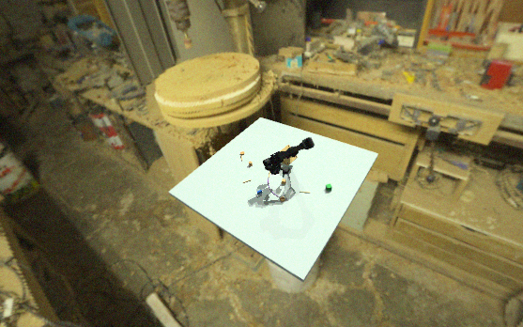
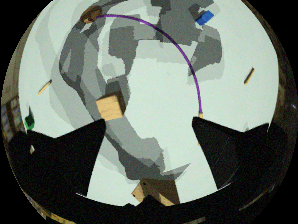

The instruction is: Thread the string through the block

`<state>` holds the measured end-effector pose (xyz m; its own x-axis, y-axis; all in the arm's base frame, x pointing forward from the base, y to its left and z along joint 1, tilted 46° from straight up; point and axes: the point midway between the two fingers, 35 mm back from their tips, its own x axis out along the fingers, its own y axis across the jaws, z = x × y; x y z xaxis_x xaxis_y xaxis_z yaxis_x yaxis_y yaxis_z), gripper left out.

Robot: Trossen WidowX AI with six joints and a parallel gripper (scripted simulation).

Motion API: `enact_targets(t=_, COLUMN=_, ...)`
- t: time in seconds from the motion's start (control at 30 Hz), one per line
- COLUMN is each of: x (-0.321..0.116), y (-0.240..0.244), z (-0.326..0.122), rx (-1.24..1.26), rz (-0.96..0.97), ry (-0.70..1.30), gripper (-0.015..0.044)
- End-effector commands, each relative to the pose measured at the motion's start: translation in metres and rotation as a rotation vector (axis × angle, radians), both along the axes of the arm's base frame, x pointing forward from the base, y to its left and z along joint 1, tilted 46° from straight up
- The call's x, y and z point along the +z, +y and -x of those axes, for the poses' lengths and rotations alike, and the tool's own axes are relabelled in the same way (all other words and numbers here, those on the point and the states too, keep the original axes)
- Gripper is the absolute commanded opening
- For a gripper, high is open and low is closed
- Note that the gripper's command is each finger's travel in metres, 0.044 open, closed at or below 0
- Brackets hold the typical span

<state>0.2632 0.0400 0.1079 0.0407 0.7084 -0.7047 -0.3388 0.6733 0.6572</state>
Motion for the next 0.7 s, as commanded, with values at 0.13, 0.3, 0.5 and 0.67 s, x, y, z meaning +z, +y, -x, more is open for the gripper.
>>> enact_targets(t=0.13, x=-0.032, y=-0.033, z=-0.01, rx=-0.843, rz=-0.038, ry=0.843, gripper=0.044)
enact_targets(t=0.3, x=-0.039, y=-0.04, z=-0.011, rx=-1.058, rz=-0.051, ry=1.058, gripper=0.044)
enact_targets(t=0.5, x=-0.047, y=-0.047, z=-0.011, rx=-1.31, rz=-0.067, ry=1.311, gripper=0.044)
enact_targets(t=0.67, x=-0.054, y=-0.054, z=-0.011, rx=-1.522, rz=-0.08, ry=1.526, gripper=0.044)
